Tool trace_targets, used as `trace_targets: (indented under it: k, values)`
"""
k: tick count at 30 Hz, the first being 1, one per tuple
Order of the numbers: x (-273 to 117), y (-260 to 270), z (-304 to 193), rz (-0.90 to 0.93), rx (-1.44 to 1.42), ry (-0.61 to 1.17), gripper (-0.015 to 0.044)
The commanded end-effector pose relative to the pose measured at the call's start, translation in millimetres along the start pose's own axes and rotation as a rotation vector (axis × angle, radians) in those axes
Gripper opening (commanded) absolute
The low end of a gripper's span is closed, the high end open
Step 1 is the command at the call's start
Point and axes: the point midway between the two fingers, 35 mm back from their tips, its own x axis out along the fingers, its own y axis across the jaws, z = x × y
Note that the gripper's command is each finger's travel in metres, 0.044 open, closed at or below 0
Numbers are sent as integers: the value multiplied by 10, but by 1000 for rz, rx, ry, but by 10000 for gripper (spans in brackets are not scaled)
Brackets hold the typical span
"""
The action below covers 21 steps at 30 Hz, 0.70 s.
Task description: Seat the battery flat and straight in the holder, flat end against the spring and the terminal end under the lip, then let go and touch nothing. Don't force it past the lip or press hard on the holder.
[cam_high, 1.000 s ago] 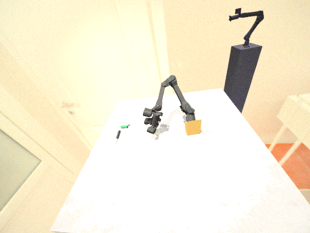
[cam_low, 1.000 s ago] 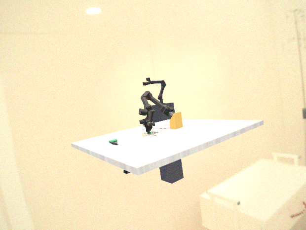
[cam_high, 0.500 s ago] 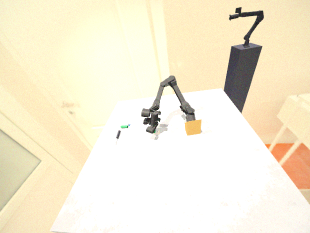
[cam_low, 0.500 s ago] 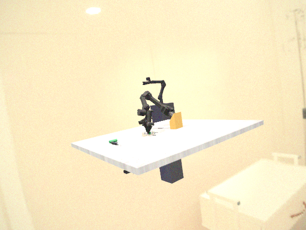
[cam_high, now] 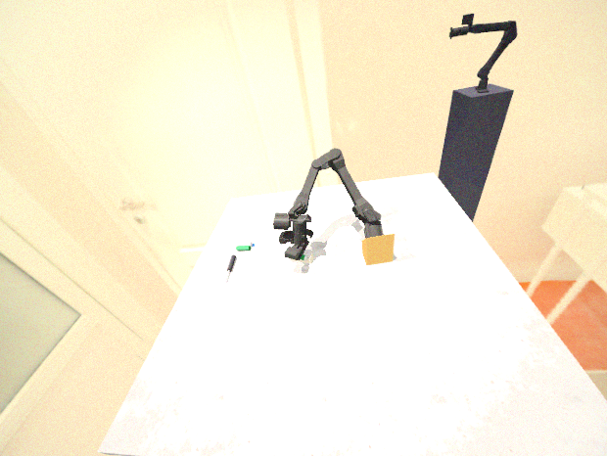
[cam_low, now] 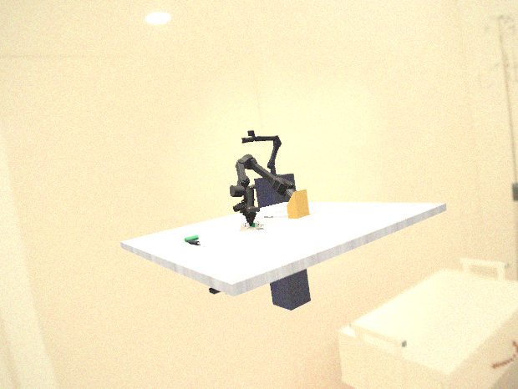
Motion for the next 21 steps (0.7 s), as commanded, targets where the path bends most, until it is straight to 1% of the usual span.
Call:
trace_targets:
  k: [1,21]
  values:
    - [55,-25,-82,-3,-5,52,79]
    - [50,-65,-65,9,5,173,79]
